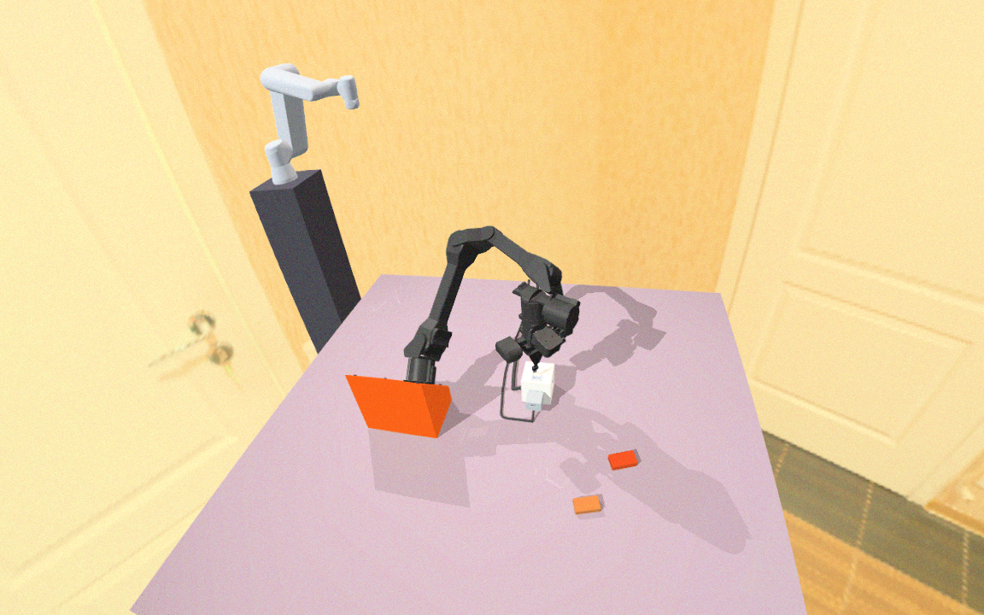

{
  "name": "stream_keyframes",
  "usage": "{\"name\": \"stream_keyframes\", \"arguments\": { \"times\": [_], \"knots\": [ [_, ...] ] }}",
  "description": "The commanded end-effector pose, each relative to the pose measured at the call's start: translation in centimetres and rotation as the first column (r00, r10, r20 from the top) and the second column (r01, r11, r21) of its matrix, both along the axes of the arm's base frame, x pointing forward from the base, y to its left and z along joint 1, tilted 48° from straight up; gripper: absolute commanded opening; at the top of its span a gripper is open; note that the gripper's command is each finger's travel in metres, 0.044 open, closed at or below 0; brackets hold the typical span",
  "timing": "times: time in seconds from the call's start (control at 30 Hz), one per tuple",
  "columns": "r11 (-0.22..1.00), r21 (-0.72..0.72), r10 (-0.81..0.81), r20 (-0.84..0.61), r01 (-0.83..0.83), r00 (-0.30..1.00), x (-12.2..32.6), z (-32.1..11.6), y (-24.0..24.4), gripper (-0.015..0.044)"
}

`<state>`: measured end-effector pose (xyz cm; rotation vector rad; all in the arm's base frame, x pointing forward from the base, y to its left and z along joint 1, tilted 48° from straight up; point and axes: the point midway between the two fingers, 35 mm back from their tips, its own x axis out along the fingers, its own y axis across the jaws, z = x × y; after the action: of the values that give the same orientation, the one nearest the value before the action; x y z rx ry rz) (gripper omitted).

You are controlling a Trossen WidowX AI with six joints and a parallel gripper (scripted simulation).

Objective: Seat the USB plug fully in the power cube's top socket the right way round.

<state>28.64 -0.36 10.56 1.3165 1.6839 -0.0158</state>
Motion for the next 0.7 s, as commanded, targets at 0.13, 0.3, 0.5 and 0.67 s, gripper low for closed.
{"name": "stream_keyframes", "arguments": {
  "times": [0.13,0.3,0.5,0.67],
  "knots": [
    [0.991,-0.019,0.136,0.147,-0.135,0.98,-0.04,-0.02,0.02,0.0],
    [0.975,-0.042,0.222,0.239,-0.219,0.945,-0.04,-0.02,0.02,0.0],
    [0.946,-0.08,0.321,0.344,-0.313,0.883,-0.04,-0.02,0.02,0.0],
    [0.915,-0.119,0.398,0.424,-0.385,0.814,-0.04,-0.02,0.02,0.0]
  ]
}}
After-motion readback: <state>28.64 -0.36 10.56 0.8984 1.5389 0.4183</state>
